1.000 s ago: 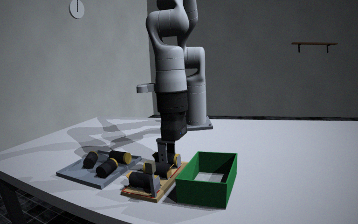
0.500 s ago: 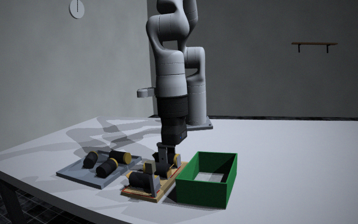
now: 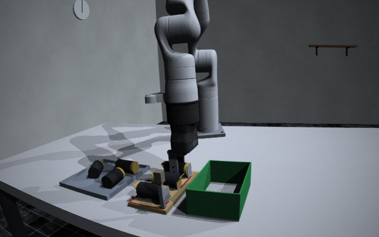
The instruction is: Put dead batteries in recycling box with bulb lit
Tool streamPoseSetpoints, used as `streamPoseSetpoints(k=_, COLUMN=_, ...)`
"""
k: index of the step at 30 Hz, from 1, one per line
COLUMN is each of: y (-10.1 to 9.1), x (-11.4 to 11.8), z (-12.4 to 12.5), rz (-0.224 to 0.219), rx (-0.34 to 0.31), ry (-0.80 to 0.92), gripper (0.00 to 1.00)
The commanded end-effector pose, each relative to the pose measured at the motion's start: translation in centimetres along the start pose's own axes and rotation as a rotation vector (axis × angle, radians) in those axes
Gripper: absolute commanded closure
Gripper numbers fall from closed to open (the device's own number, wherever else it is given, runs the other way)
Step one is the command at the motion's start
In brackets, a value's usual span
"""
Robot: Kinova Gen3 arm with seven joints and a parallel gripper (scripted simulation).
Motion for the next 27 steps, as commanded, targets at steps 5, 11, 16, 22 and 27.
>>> streamPoseSetpoints(k=5, y=-0.1, x=0.0, z=0.0, rz=0.002, rx=0.0, ry=0.0, gripper=0.43)
streamPoseSetpoints(k=11, y=-0.1, x=0.0, z=0.0, rz=0.002, rx=0.0, ry=0.0, gripper=0.43)
streamPoseSetpoints(k=16, y=-0.1, x=0.0, z=0.0, rz=0.002, rx=0.0, ry=0.0, gripper=0.43)
streamPoseSetpoints(k=22, y=-0.5, x=0.0, z=0.0, rz=0.002, rx=0.0, ry=0.0, gripper=0.43)
streamPoseSetpoints(k=27, y=-1.6, x=0.0, z=0.0, rz=0.002, rx=0.0, ry=0.0, gripper=0.43)
Point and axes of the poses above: the point where the finger pads meet when closed, its own y axis out along the fingers, its own x axis across the jaws, z = x × y, the point moved 8 cm from there along -y, back along the fingers, and after that the axes turned 15 degrees about -y, right-handed, at the moved point
